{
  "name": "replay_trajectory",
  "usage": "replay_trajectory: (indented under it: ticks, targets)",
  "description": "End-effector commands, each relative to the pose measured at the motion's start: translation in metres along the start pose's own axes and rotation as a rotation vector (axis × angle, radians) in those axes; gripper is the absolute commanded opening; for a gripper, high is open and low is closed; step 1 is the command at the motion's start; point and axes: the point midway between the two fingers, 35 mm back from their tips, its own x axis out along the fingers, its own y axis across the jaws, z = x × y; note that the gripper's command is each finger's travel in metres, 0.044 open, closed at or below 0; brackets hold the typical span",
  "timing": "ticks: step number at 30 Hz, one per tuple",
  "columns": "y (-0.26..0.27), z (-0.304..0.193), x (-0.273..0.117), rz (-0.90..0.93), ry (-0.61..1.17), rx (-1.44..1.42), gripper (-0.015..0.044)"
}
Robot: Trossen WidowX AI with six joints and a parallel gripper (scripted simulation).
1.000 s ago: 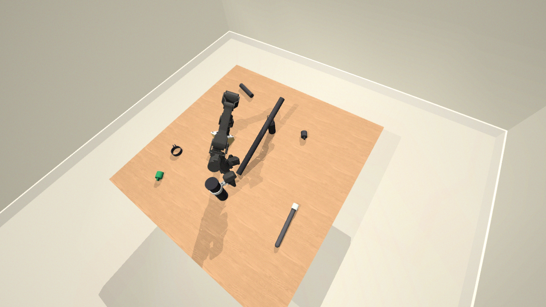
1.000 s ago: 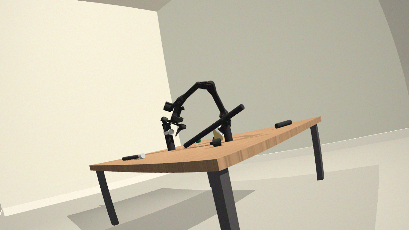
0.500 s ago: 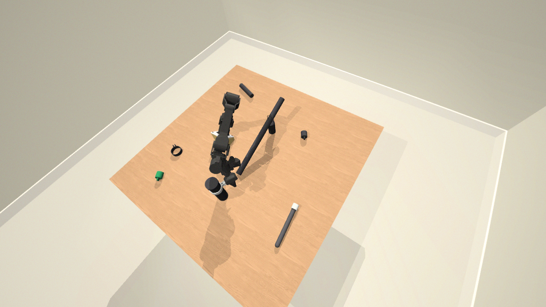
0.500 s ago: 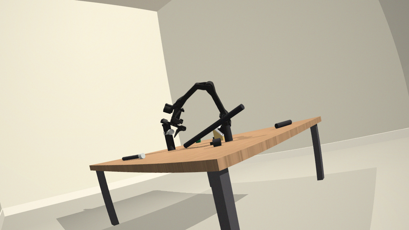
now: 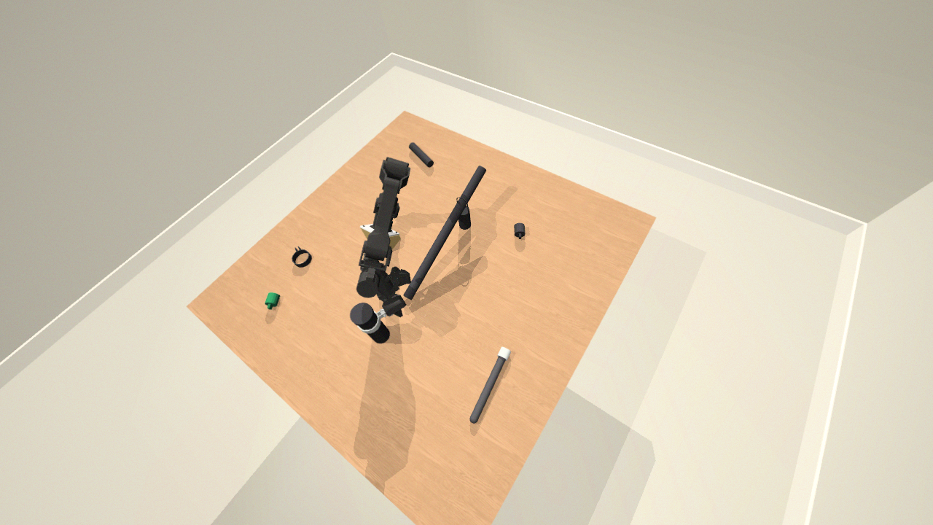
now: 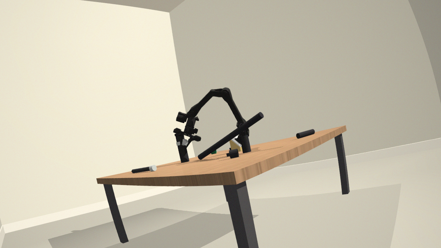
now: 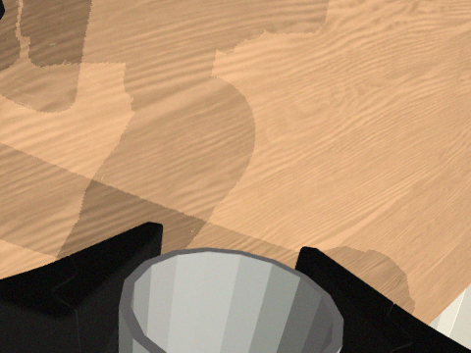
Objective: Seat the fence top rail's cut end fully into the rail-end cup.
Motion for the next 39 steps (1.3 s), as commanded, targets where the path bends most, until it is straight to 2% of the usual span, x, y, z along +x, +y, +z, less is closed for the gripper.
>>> replay_trajectory:
  ticks: [1, 39]
  targets:
    - [0.003, 0.0, -0.001, -0.001, -0.021, -0.034, 0.0]
    - [0.026, -0.006, -0.014, 0.001, -0.163, -0.284, 0.0]
